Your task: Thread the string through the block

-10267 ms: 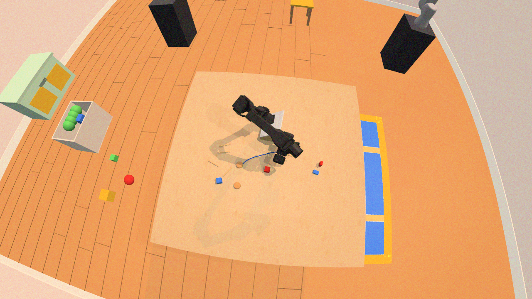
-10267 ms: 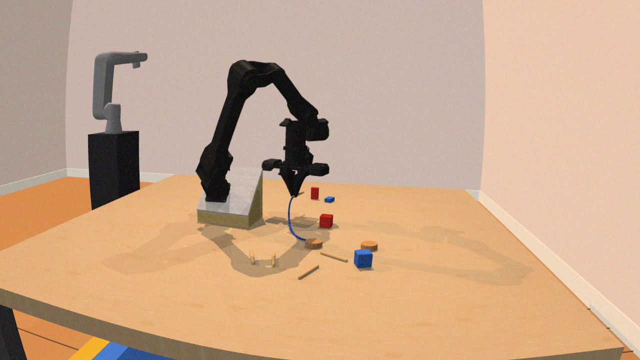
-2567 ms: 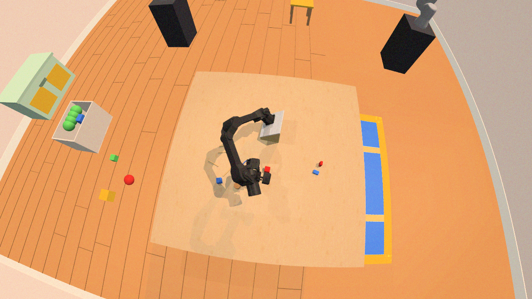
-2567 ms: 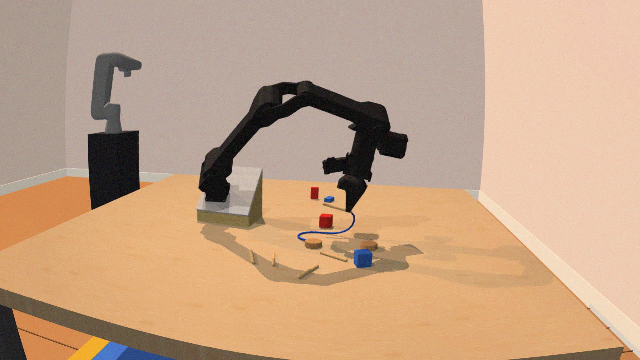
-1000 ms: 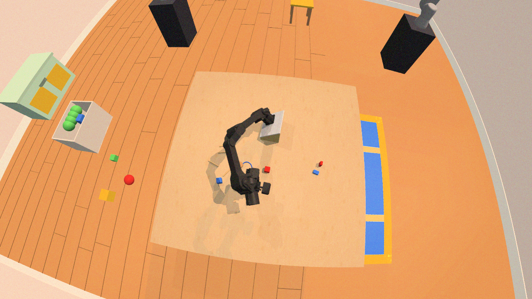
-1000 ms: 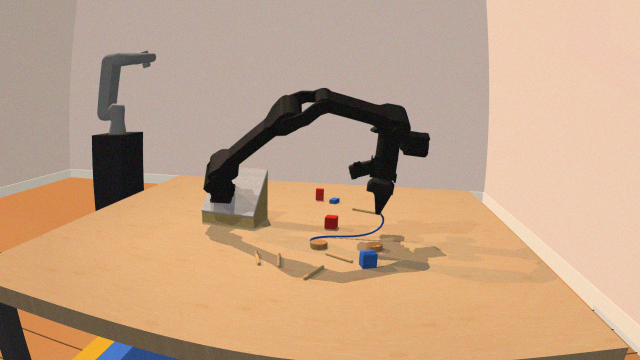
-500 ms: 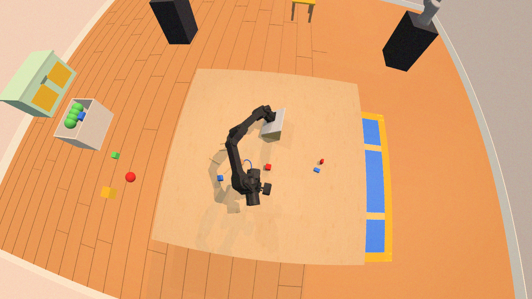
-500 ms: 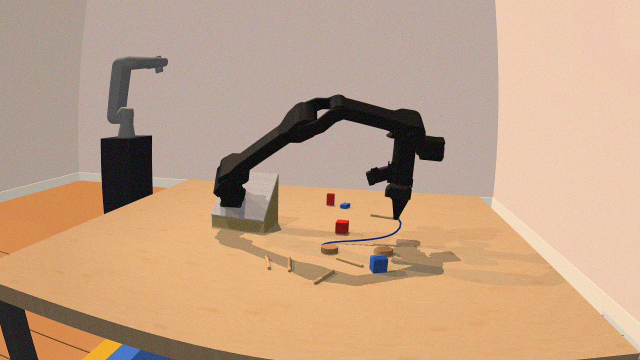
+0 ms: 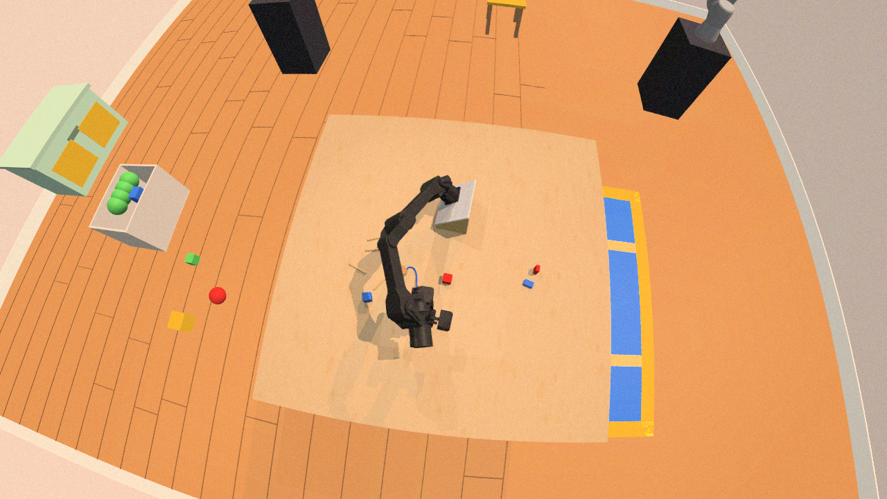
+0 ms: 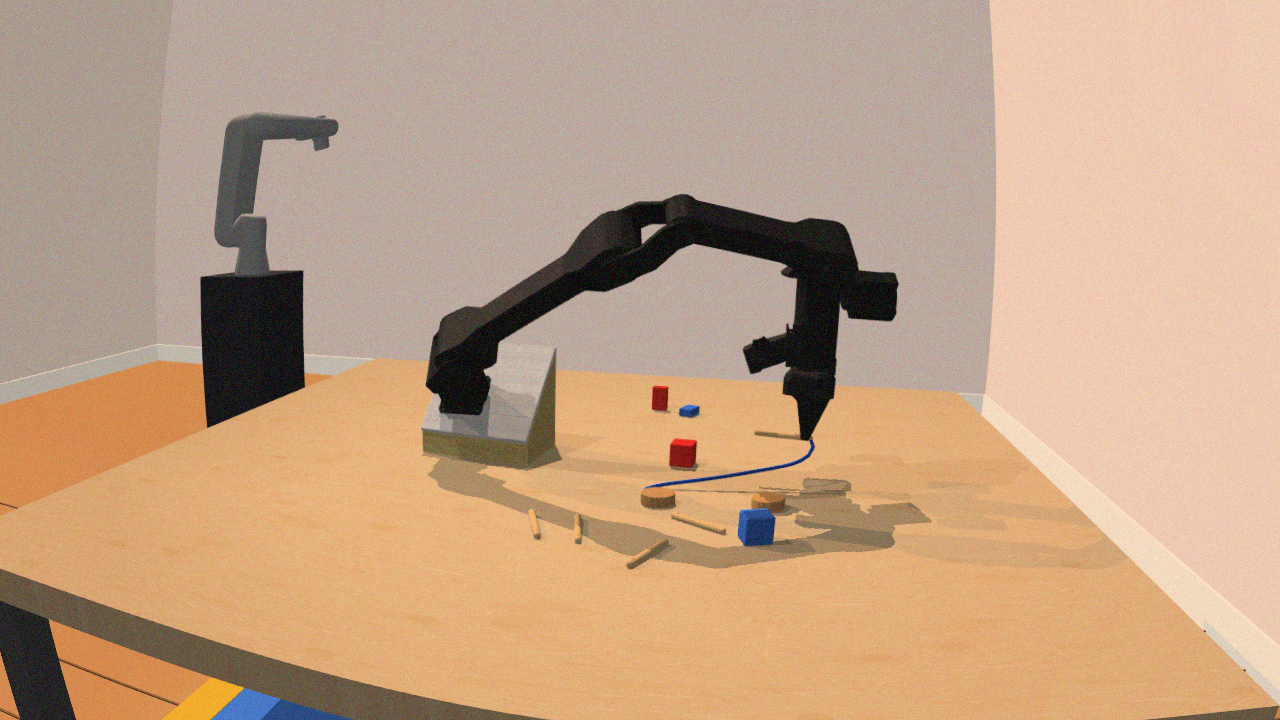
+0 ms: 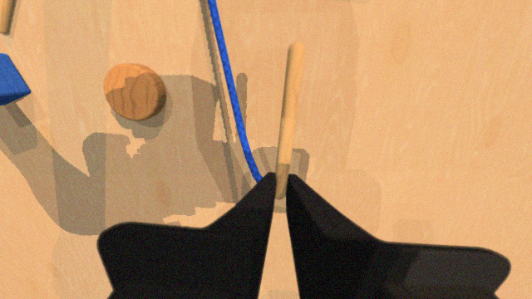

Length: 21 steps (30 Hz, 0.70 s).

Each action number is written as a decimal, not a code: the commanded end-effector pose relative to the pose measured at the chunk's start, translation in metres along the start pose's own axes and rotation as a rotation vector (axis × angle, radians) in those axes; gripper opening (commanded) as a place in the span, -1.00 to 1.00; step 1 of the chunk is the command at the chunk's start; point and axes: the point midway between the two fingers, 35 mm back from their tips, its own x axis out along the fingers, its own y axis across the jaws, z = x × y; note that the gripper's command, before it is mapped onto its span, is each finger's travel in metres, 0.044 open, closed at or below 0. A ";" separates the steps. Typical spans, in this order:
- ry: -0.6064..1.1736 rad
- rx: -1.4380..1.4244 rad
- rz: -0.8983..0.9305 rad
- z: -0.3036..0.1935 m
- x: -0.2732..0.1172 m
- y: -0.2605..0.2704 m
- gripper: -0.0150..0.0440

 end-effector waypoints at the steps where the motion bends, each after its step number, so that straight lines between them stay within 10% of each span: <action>1: 0.012 -0.001 0.003 -0.005 0.001 -0.001 -0.49; 21: 0.039 -0.001 0.006 -0.013 0.006 -0.008 -0.49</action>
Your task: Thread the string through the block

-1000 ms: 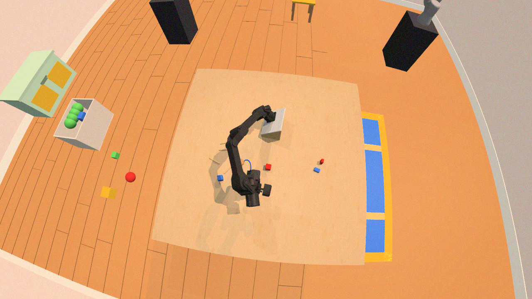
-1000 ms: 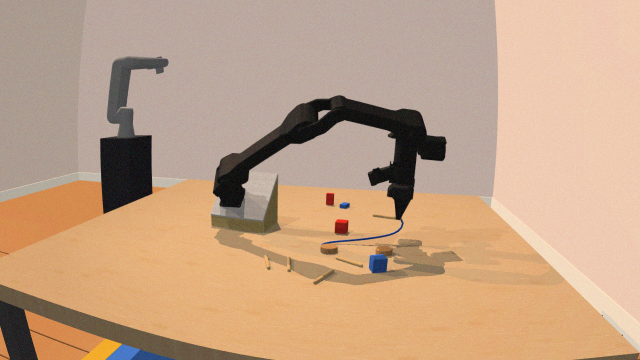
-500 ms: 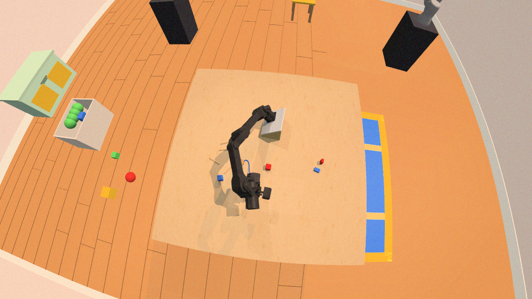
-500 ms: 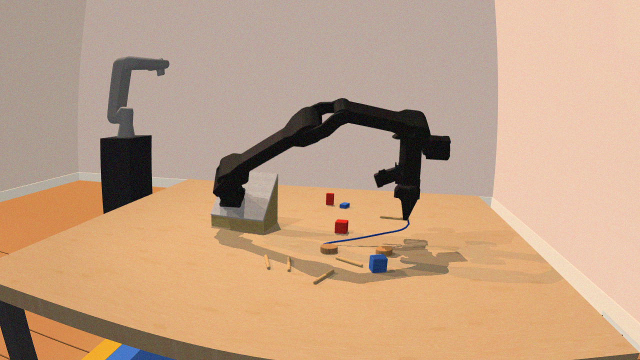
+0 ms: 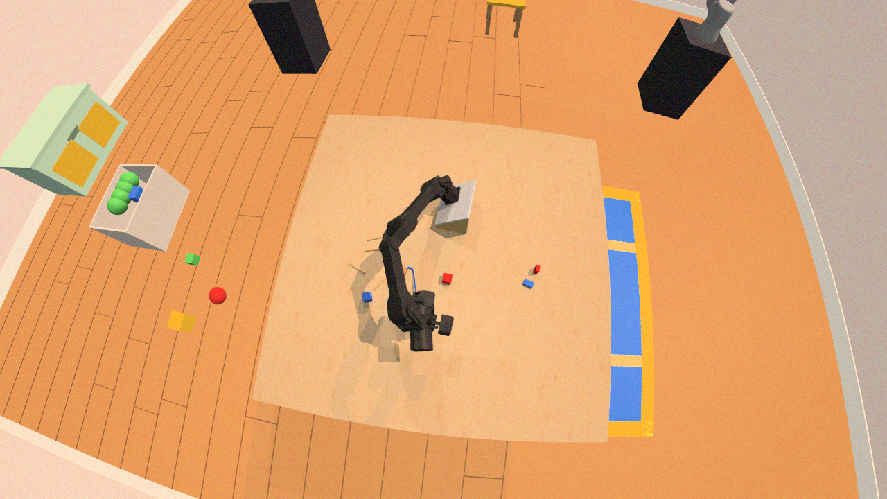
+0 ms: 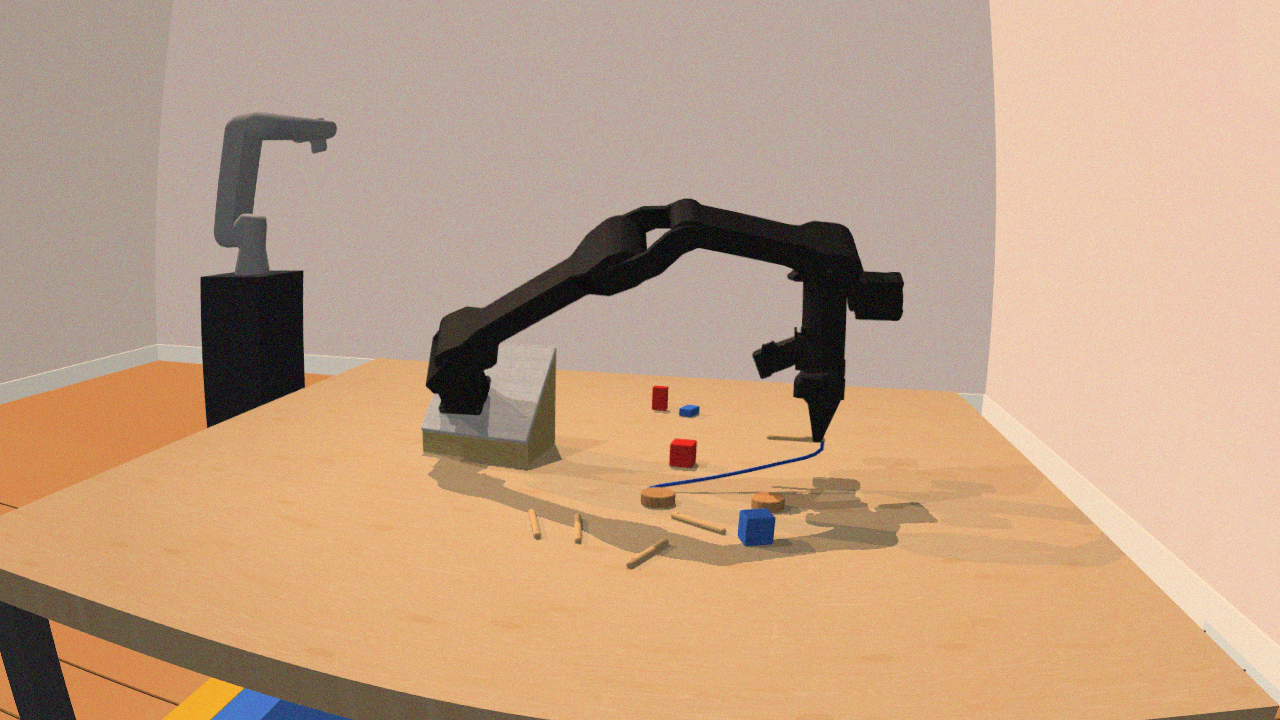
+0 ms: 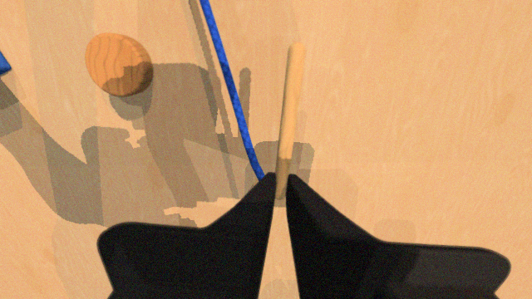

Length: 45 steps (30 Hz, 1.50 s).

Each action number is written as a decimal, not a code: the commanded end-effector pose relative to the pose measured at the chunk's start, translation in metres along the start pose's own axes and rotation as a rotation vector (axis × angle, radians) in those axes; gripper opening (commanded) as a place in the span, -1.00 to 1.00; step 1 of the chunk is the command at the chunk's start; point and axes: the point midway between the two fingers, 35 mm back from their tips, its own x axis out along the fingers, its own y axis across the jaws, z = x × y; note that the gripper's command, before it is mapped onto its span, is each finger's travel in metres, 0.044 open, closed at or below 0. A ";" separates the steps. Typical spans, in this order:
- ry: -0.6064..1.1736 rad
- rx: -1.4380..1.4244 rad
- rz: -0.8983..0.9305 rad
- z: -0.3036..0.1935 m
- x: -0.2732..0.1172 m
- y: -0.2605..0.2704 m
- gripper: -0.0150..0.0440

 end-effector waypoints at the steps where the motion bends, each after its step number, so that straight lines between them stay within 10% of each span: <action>1: -0.003 -0.005 0.004 0.002 0.004 -0.003 -0.49; 45: -0.008 -0.006 0.003 0.025 0.041 -0.040 -0.49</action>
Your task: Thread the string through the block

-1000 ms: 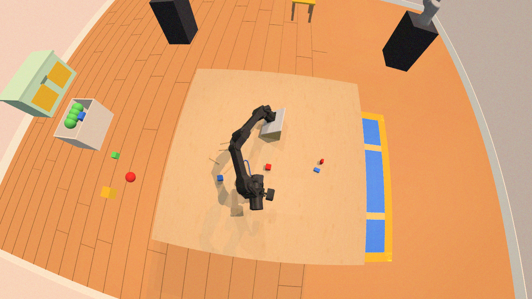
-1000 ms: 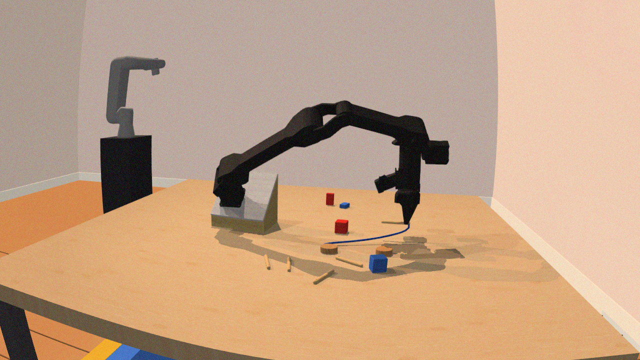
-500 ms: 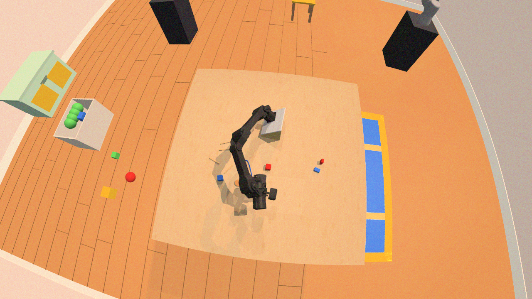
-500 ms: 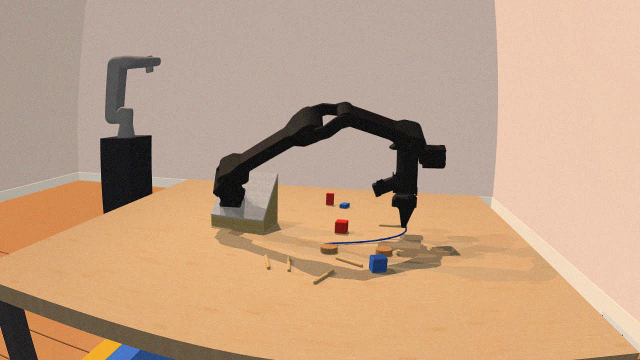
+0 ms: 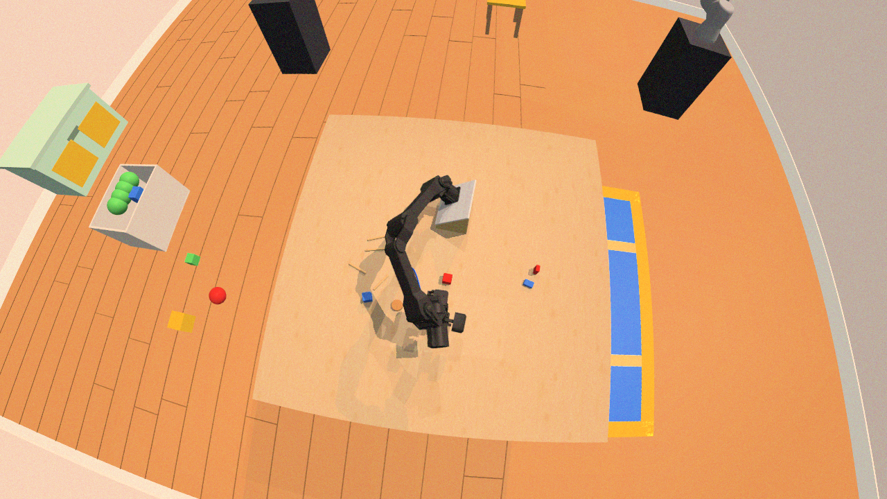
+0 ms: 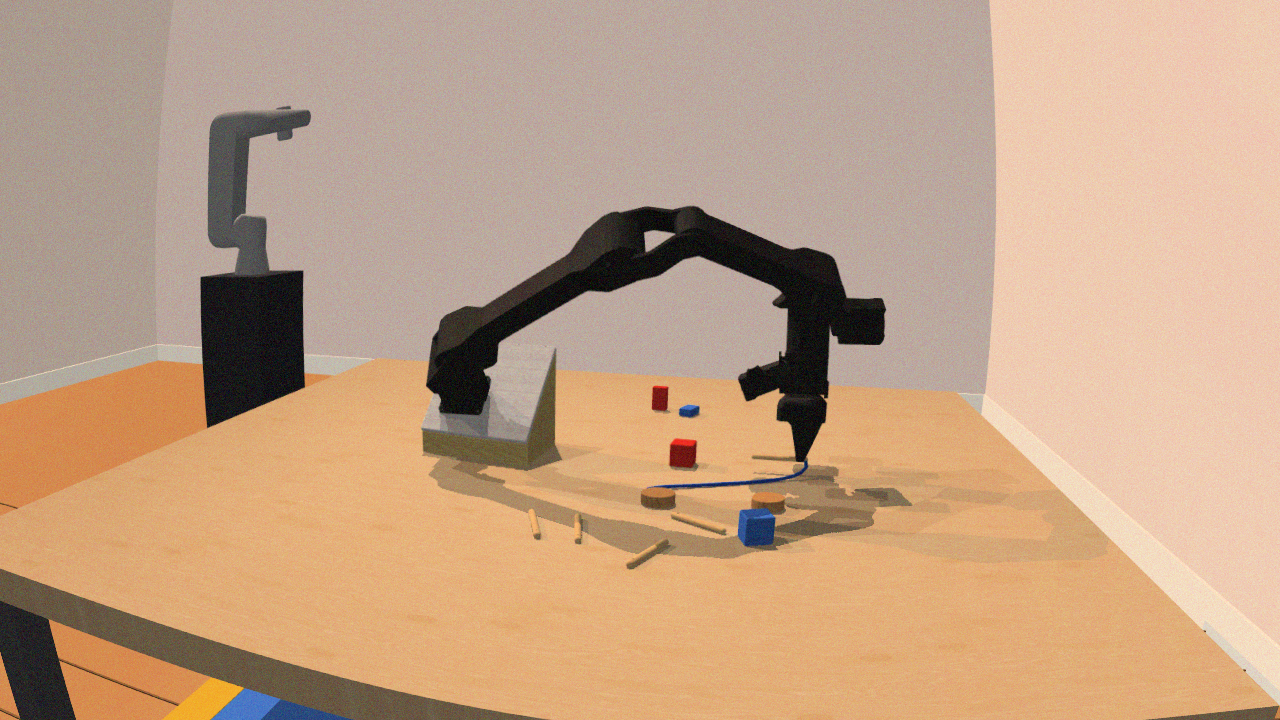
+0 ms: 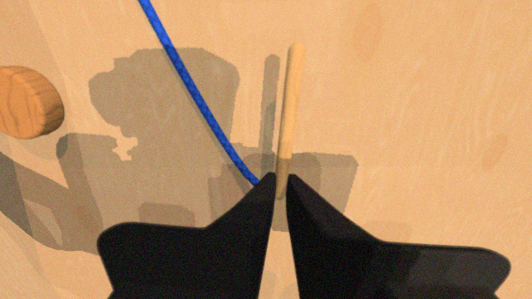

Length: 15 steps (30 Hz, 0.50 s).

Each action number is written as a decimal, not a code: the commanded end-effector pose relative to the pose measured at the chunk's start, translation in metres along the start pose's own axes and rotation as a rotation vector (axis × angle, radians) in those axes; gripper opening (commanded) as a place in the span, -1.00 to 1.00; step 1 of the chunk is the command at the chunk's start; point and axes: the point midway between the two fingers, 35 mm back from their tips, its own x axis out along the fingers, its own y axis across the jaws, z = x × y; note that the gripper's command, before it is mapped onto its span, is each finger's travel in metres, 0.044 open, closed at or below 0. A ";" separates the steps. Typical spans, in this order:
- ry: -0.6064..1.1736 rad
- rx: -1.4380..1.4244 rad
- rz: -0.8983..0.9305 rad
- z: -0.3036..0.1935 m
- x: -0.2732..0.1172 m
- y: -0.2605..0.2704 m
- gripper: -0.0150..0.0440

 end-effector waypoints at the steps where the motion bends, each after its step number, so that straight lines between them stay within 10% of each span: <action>1: -0.005 0.000 0.000 0.004 0.004 -0.003 -0.49; 15: -0.004 0.000 0.000 0.012 0.004 -0.004 -0.49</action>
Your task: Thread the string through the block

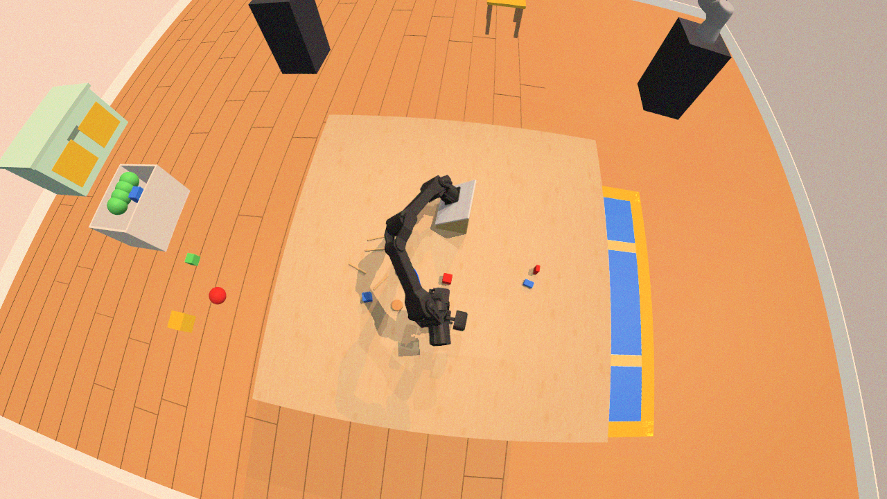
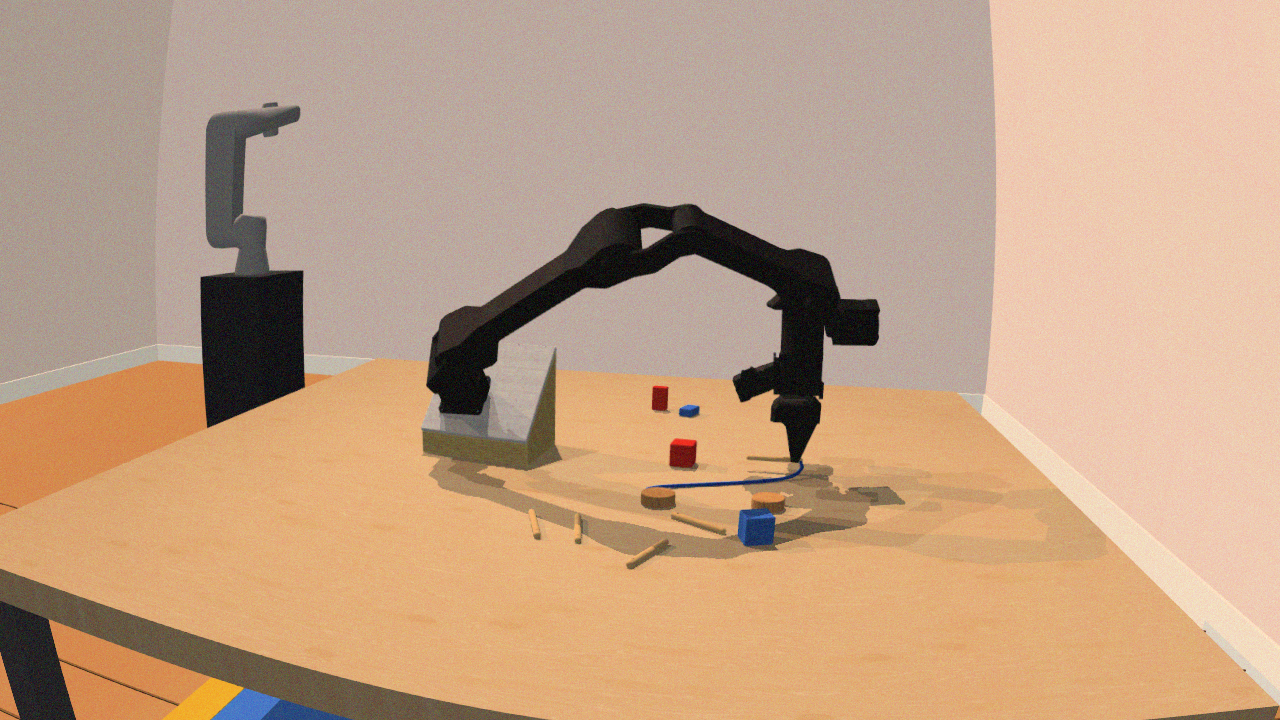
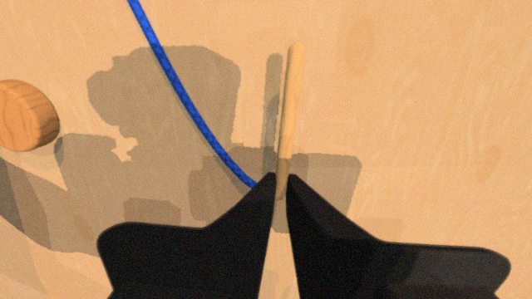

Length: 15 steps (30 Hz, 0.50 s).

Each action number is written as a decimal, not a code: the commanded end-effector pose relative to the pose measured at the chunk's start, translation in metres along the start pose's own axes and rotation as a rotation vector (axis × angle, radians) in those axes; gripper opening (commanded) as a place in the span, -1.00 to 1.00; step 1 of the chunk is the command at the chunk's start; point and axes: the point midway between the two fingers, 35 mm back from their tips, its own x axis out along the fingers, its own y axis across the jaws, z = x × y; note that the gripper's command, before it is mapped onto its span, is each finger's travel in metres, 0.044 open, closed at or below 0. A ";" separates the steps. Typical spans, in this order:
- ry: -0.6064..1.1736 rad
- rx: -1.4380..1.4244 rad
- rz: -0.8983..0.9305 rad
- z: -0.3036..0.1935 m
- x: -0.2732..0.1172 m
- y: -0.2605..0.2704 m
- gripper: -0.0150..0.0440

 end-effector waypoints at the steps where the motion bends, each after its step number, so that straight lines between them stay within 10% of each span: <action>1: -0.006 -0.001 -0.001 0.005 0.002 -0.001 -0.49; 15: -0.007 -0.001 -0.001 0.021 0.001 -0.002 -0.49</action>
